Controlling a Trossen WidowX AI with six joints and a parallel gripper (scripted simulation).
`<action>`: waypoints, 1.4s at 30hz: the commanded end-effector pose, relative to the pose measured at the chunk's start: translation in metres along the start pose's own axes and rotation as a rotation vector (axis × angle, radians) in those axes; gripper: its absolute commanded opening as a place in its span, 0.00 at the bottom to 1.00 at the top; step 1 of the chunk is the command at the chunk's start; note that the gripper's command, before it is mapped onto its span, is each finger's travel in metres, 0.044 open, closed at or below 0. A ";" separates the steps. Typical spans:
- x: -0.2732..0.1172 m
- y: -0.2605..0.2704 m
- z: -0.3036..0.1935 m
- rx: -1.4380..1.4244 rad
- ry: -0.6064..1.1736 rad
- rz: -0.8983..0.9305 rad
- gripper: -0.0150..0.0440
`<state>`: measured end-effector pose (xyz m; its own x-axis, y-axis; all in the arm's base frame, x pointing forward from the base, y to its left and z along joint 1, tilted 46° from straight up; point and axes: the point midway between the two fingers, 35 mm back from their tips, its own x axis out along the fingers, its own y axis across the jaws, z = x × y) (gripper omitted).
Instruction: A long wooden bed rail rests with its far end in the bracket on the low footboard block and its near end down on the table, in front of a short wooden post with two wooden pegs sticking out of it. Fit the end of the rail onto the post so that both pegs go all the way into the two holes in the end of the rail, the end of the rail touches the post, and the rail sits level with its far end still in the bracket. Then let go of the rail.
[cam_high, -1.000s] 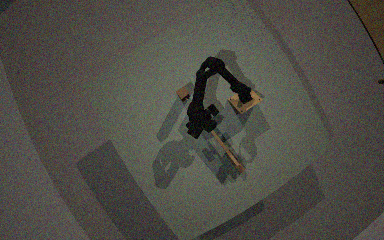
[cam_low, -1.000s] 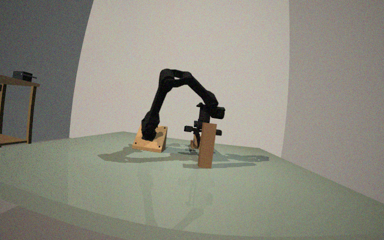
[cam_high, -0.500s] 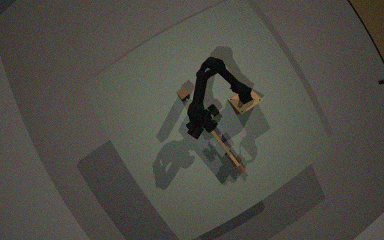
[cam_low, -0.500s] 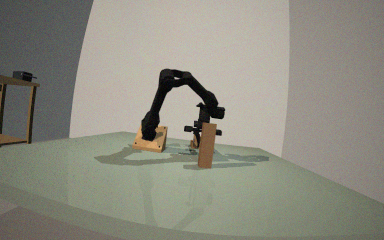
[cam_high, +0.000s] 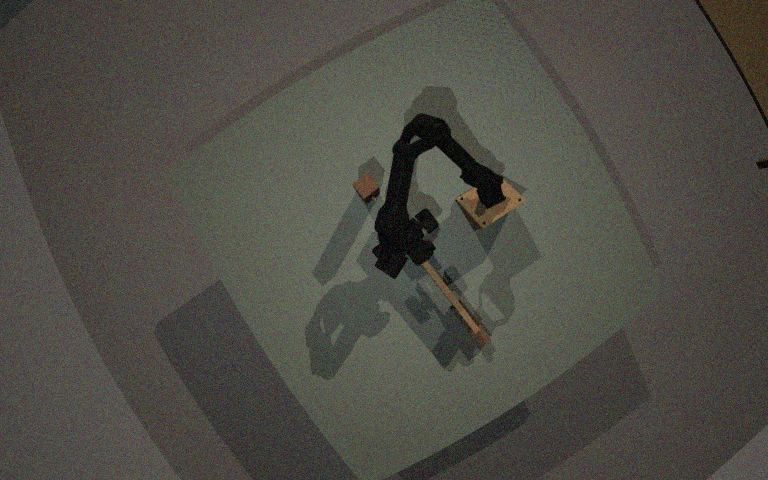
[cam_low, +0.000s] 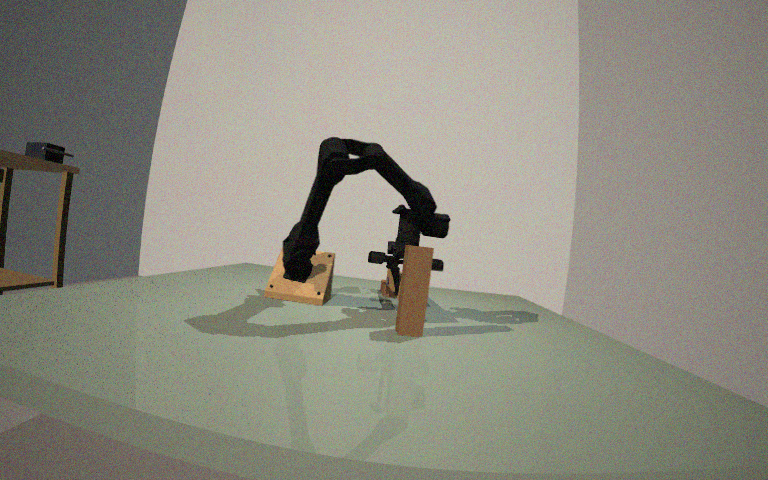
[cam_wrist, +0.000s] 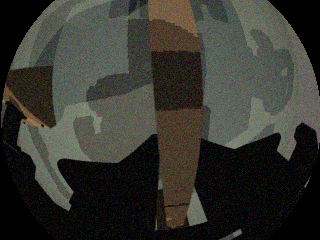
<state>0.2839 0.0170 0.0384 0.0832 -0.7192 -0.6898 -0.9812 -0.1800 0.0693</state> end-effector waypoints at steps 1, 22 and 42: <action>-0.003 -0.001 0.001 -0.003 -0.005 -0.007 0.25; -0.003 -0.001 -0.003 -0.003 -0.005 -0.007 0.25; -0.004 -0.001 -0.010 -0.003 -0.004 -0.007 0.25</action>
<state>0.2849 0.0126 0.0432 0.0795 -0.7196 -0.6898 -0.9809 -0.1798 0.0744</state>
